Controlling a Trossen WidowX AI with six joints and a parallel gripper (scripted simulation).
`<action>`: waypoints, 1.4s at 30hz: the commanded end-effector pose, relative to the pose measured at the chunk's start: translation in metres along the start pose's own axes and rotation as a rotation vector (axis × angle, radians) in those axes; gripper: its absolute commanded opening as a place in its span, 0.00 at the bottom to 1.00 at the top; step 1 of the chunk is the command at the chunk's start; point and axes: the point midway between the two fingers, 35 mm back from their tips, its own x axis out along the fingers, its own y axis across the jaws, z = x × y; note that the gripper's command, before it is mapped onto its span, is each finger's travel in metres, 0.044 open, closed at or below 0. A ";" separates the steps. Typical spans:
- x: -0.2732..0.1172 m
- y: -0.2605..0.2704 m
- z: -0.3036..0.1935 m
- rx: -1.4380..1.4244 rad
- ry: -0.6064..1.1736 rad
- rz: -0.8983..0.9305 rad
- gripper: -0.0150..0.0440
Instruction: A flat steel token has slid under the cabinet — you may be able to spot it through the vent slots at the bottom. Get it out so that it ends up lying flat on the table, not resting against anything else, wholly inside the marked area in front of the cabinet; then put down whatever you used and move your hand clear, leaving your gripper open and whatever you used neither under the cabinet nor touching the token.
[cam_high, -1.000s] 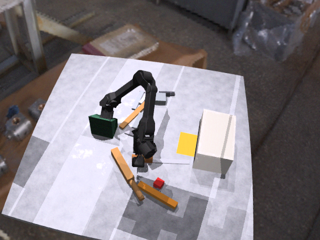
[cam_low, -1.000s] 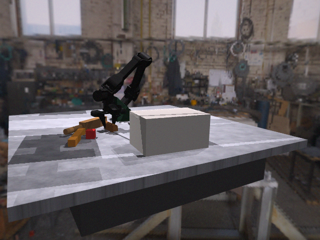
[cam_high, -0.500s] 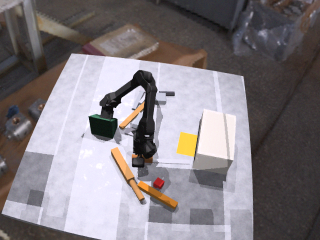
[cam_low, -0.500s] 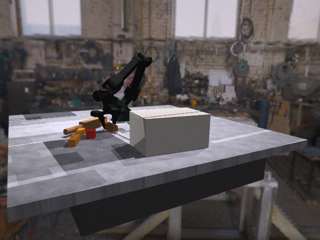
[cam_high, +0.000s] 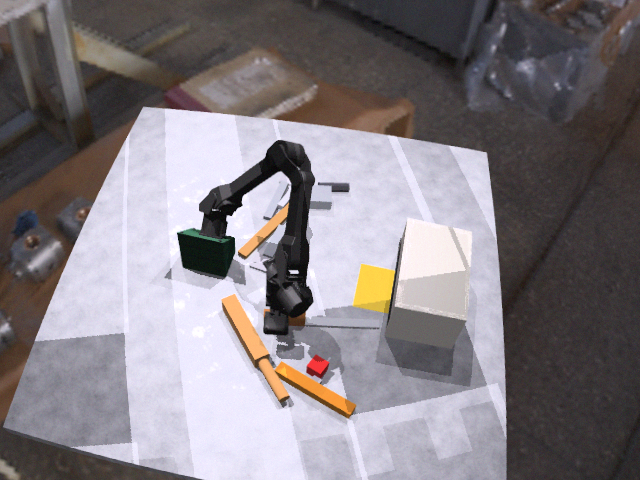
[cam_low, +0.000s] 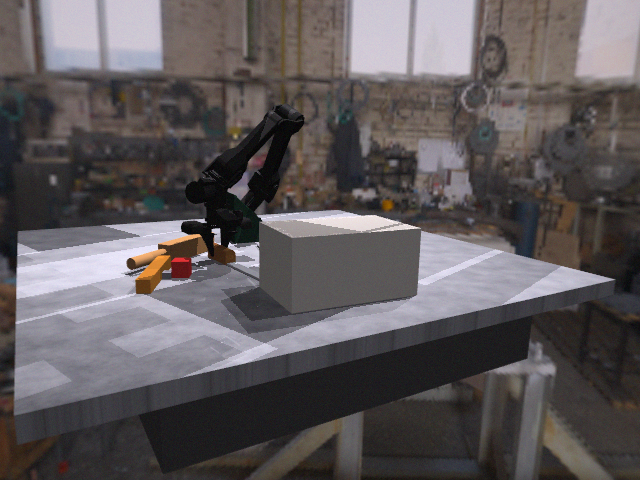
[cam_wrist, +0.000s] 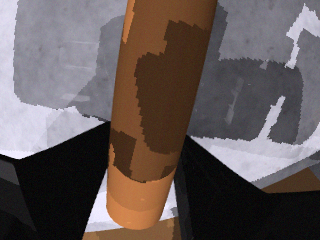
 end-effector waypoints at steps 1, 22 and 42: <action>0.000 -0.001 0.000 -0.002 -0.001 -0.003 0.34; 0.000 0.001 0.028 -0.041 -0.001 0.001 0.25; 0.000 0.004 0.061 -0.050 -0.002 0.003 0.25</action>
